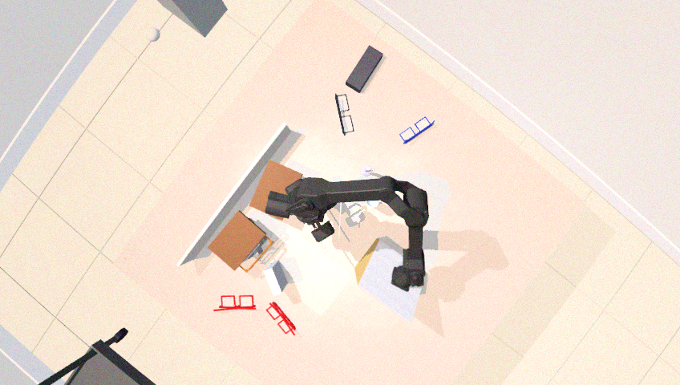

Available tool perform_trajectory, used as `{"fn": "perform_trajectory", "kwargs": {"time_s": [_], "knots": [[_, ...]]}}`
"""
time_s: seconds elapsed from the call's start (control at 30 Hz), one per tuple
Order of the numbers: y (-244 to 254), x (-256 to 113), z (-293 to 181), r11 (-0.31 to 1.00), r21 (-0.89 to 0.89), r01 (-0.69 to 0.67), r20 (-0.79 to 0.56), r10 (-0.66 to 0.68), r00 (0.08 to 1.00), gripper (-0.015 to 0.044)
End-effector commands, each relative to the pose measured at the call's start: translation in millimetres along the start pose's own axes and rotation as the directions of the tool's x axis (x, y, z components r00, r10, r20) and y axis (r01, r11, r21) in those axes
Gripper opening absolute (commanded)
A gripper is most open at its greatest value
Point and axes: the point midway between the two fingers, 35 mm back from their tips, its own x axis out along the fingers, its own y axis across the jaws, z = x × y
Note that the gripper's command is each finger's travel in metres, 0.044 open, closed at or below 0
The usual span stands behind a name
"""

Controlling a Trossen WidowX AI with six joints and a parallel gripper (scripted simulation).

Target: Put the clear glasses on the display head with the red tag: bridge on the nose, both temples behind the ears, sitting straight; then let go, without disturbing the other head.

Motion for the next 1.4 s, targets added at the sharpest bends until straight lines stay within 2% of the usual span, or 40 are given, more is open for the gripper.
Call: {"fn": "perform_trajectory", "kwargs": {"time_s": [0.0,0.33,0.63,0.87,1.23,1.37], "knots": [[21.6,-1.6,28.6,0.999,0.055,-0.003,0.000,0.003,1.000,0.0000],[64.6,-3.7,111.6,0.978,0.209,-0.014,0.012,0.011,1.000,0.0000],[83.8,-6.4,190.5,0.942,0.334,-0.031,0.045,0.017,0.999,0.0000],[84.5,-1.7,192.1,0.941,0.336,-0.032,0.046,0.017,0.999,0.0000],[85.4,49.6,194.9,0.941,0.337,-0.033,0.047,0.018,0.999,0.0000],[85.2,53.0,195.3,0.941,0.337,-0.034,0.048,0.019,0.999,0.0000]]}}
